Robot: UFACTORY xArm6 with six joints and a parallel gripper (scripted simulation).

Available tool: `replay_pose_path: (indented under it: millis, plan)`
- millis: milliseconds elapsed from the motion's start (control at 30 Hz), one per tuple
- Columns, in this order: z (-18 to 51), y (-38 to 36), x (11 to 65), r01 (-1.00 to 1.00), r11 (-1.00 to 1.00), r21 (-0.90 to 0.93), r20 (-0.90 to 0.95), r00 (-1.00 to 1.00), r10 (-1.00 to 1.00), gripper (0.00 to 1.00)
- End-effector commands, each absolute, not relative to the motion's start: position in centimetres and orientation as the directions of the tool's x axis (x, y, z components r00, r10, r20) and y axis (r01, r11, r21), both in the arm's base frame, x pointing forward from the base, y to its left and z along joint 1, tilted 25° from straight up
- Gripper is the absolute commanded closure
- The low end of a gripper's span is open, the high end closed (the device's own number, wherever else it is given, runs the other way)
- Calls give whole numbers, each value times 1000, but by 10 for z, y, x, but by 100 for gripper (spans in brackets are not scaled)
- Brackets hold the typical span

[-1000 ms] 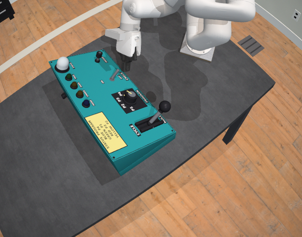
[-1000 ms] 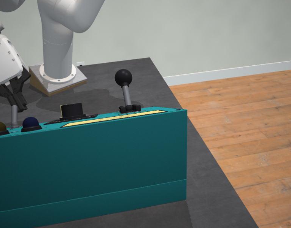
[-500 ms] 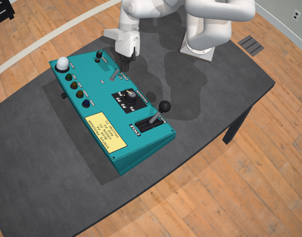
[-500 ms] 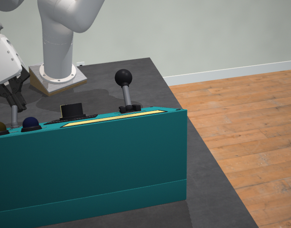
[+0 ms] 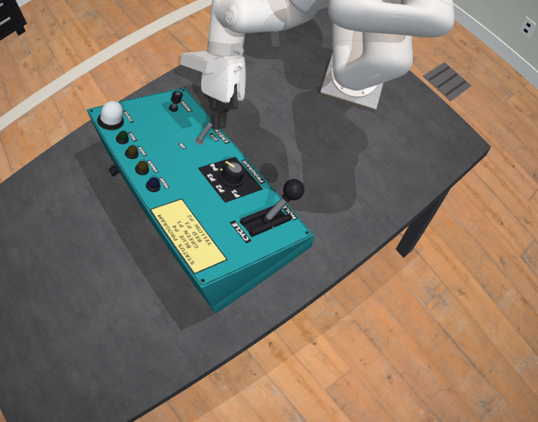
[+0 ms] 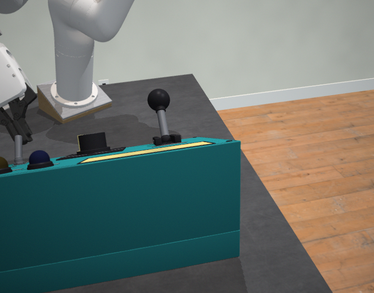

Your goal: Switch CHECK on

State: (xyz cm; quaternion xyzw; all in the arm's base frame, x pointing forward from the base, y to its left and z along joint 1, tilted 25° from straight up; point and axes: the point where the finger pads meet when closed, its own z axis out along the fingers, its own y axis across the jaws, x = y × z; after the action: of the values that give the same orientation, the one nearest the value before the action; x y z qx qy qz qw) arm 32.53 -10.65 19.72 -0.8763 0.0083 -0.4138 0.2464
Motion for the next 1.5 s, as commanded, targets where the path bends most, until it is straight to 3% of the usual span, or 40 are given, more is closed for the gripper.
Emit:
replay_pose_path:
  millis: [0, 1467]
  plan:
    - [202, -108, 329, 191, -880, -435, 725, 654, -216, 100]
    - [213, -112, 339, 191, -880, -435, 725, 654, -216, 100]
